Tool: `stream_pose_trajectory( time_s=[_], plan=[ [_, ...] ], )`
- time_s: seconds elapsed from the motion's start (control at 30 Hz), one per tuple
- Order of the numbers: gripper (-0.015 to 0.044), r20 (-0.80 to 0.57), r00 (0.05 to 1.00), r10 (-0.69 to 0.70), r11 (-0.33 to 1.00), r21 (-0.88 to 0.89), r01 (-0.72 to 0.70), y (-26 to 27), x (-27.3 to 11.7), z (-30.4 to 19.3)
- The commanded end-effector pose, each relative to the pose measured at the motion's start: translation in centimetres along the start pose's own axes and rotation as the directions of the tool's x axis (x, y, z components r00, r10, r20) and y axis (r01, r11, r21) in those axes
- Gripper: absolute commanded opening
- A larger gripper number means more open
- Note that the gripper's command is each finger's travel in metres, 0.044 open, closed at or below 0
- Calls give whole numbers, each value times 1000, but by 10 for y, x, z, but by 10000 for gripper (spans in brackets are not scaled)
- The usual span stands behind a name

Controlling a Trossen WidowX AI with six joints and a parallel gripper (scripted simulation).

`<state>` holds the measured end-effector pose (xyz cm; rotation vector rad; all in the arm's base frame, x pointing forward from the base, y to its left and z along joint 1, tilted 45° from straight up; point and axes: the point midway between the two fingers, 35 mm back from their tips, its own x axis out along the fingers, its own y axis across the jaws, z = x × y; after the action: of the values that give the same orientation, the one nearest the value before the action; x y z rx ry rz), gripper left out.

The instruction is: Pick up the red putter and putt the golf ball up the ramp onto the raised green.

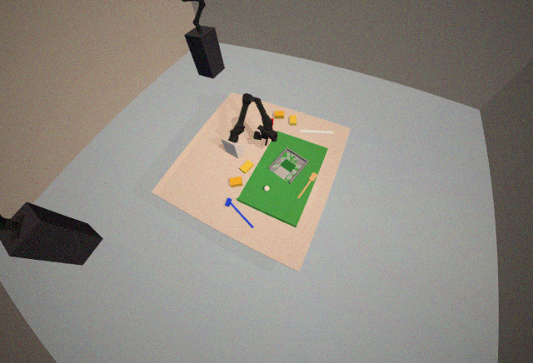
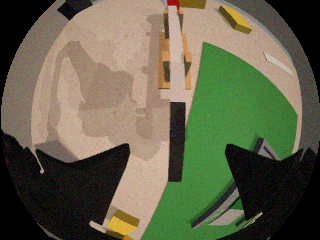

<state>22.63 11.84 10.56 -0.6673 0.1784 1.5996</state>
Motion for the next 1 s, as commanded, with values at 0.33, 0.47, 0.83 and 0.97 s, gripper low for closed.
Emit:
stream_pose_trajectory(
  time_s=[0.33,0.47,0.83,0.97],
  plan=[
    [440,6,1000,3,1000,7,-3,2,26,-6],
    [440,6,1000,3,1000,7,-3,2,30,-7],
    [440,7,1000,3,1000,7,-3,2,47,-11],
    [440,8,1000,3,1000,7,-3,2,48,-12]
  ],
)
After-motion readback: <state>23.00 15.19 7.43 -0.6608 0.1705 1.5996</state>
